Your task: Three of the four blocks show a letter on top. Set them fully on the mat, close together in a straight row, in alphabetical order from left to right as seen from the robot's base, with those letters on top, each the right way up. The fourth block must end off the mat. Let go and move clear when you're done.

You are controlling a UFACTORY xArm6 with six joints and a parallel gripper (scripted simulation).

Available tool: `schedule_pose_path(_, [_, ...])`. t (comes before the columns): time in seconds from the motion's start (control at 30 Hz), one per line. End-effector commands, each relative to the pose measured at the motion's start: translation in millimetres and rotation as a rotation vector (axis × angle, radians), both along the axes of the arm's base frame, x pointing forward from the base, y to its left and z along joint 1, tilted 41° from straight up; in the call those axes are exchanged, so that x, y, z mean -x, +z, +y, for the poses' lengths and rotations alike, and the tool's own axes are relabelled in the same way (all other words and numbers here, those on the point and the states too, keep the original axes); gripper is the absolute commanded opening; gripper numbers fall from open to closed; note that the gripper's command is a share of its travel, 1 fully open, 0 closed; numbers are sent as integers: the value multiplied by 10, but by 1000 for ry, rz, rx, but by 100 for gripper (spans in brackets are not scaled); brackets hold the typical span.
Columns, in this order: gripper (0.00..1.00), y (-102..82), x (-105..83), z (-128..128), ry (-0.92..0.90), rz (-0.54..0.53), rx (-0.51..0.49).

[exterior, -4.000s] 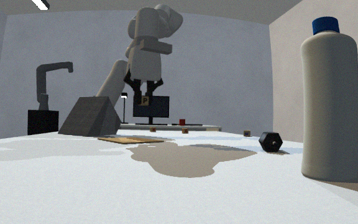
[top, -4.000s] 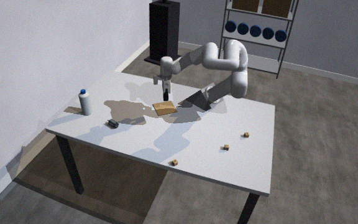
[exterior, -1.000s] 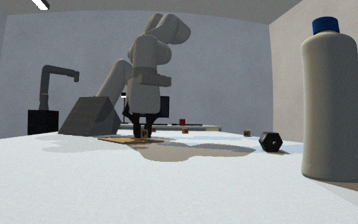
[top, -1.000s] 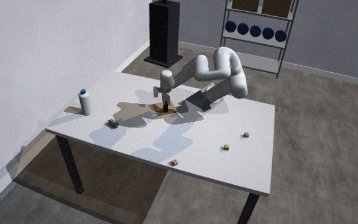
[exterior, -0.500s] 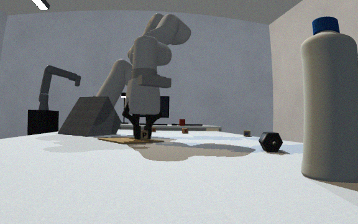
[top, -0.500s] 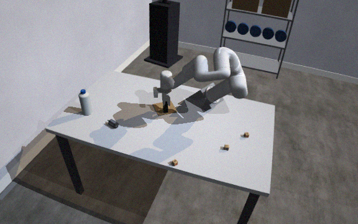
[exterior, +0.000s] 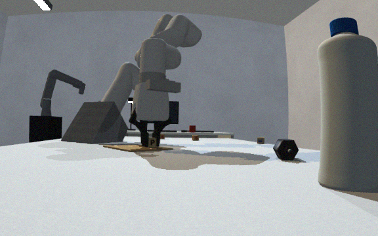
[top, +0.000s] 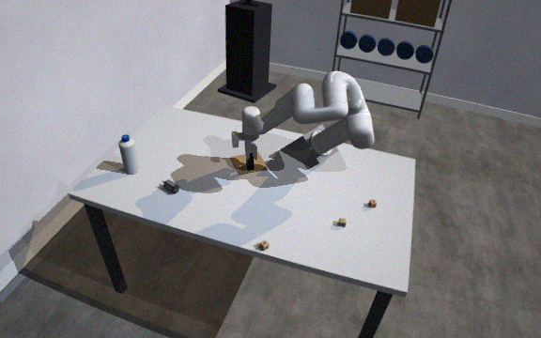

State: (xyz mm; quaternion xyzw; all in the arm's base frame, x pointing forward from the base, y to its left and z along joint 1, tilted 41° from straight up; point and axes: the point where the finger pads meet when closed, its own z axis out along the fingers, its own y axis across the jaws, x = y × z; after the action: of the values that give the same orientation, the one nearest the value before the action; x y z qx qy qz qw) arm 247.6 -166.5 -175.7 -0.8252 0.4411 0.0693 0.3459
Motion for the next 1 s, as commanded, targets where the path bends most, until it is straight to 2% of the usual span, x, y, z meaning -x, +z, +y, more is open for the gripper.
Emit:
schedule_pose_path(0.0, [23, 5, -9, -19, -1, -2, 4])
schedule_pose_path(0.67, [23, 5, -9, -19, -1, -2, 4])
schedule_pose_path(0.7, [27, 5, -9, -19, -1, -2, 4])
schedule_pose_path(0.77, [27, 5, -9, -19, -1, -2, 4])
schedule_pose_path(0.8, [31, 5, -9, -19, -1, -2, 4])
schedule_pose_path(0.87, [31, 5, -9, -19, -1, -2, 4])
schedule_pose_path(0.9, [35, 5, -9, -19, -1, -2, 4])
schedule_pose_path(0.97, [35, 5, -9, -19, -1, -2, 4])
